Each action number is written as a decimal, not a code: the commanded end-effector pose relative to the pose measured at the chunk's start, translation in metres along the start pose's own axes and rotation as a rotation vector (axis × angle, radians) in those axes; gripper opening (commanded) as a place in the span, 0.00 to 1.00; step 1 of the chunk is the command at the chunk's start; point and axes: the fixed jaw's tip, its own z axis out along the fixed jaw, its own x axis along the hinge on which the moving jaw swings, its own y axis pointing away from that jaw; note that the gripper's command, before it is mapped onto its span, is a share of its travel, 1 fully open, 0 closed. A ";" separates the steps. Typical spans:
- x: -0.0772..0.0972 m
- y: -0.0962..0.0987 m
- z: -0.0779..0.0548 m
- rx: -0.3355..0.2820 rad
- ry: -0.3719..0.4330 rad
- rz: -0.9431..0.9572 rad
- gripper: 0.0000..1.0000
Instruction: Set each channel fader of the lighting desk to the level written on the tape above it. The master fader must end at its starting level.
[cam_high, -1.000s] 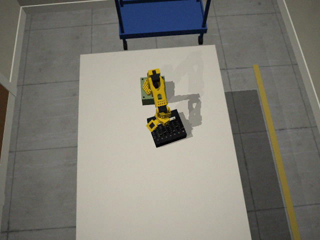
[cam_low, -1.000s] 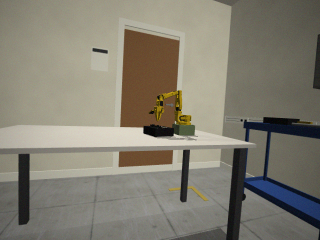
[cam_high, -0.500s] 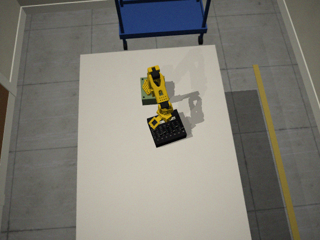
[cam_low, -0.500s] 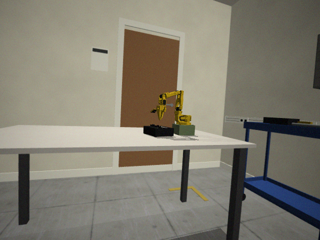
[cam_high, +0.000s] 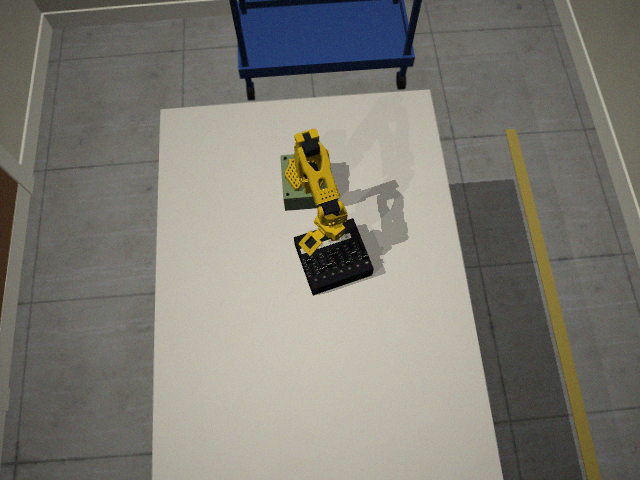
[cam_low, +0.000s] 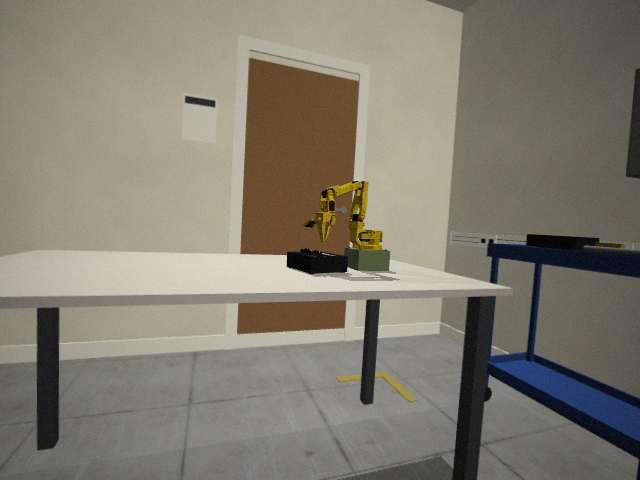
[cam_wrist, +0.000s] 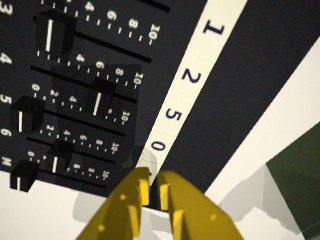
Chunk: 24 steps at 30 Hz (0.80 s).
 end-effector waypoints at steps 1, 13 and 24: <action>0.002 0.000 0.000 -0.006 -0.001 -0.001 0.00; 0.001 0.003 0.000 -0.006 -0.001 -0.002 0.00; 0.001 0.004 0.003 -0.006 -0.001 -0.002 0.00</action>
